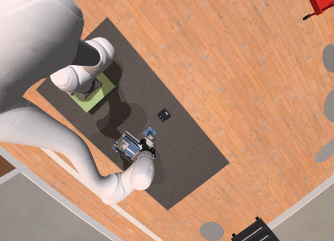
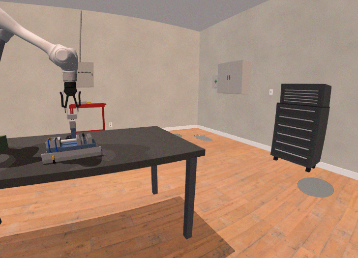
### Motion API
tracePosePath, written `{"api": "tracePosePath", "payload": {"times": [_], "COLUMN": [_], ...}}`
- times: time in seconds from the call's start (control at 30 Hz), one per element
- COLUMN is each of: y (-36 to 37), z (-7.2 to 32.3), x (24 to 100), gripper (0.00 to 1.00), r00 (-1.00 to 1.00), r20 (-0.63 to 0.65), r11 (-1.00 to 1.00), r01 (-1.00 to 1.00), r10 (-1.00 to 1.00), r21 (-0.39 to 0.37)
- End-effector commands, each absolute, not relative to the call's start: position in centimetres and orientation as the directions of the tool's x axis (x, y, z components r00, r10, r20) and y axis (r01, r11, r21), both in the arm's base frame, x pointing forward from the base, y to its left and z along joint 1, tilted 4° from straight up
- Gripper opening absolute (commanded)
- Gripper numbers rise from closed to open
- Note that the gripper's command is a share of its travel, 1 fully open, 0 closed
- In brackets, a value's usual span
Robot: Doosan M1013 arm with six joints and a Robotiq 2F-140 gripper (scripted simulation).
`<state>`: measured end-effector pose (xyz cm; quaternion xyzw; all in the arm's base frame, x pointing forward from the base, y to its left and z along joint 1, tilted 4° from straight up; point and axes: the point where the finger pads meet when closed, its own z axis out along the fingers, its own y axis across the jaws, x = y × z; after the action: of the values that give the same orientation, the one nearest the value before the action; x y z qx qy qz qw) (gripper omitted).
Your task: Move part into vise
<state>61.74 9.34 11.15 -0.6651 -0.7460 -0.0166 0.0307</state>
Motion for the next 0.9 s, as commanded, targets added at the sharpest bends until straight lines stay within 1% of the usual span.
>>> {"api": "tracePosePath", "payload": {"times": [0.0, 0.87], "y": [9.27, 9.24], "z": [10.95, 11.36], "x": [61.33, 61.34], "gripper": [0.00, 0.00], "r00": [-0.112, -0.112], "r20": [0.071, 0.071], "r11": [0.114, 0.114], "r01": [0.993, 0.993], "r10": [0.991, 0.991], "r21": [-0.021, -0.021]}}
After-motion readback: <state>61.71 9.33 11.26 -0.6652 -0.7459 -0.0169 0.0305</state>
